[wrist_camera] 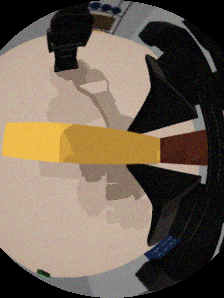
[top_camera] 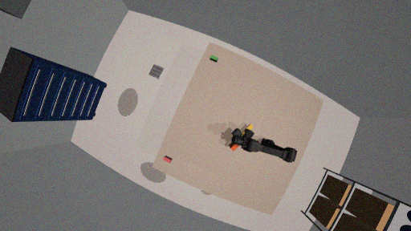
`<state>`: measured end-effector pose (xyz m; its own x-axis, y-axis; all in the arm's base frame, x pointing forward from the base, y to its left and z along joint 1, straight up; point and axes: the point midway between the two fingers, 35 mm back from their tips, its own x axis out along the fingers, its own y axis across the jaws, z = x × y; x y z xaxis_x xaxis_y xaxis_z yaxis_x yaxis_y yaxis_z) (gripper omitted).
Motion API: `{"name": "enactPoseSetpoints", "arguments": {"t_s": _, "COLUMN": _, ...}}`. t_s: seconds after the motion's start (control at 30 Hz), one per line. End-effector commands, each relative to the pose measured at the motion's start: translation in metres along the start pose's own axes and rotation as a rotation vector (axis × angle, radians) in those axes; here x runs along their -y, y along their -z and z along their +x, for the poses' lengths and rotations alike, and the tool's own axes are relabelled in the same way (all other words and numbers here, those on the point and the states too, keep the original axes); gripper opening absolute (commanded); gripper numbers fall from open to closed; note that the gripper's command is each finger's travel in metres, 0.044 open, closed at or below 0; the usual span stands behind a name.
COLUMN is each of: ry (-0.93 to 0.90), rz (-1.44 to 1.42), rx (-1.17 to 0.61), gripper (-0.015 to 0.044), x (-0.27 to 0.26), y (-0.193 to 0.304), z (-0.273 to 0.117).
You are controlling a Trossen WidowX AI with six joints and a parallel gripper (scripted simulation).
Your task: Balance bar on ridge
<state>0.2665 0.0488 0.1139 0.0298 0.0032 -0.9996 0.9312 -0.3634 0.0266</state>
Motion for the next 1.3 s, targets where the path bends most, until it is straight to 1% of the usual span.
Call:
{"name": "enactPoseSetpoints", "arguments": {"t_s": 0.0, "ry": 0.001, "rz": 0.0, "rx": 0.0, "gripper": 0.0169, "x": 0.0003, "y": 0.0, "z": 0.0001}}
{"name": "enactPoseSetpoints", "arguments": {"t_s": 0.73, "ry": 0.001, "rz": 0.0, "rx": 0.0, "gripper": 0.0173, "x": 0.0003, "y": 0.0, "z": 0.0001}}
{"name": "enactPoseSetpoints", "arguments": {"t_s": 0.77, "ry": 0.001, "rz": 0.0, "rx": 0.0, "gripper": 0.0185, "x": 0.0003, "y": 0.0, "z": 0.0001}}
{"name": "enactPoseSetpoints", "arguments": {"t_s": 1.13, "ry": 0.001, "rz": 0.0, "rx": 0.0, "gripper": 0.0185, "x": 0.0003, "y": 0.0, "z": 0.0001}}
{"name": "enactPoseSetpoints", "arguments": {"t_s": 1.27, "ry": 0.001, "rz": 0.0, "rx": 0.0, "gripper": 0.029, "x": 0.0003, "y": 0.0, "z": 0.0001}}
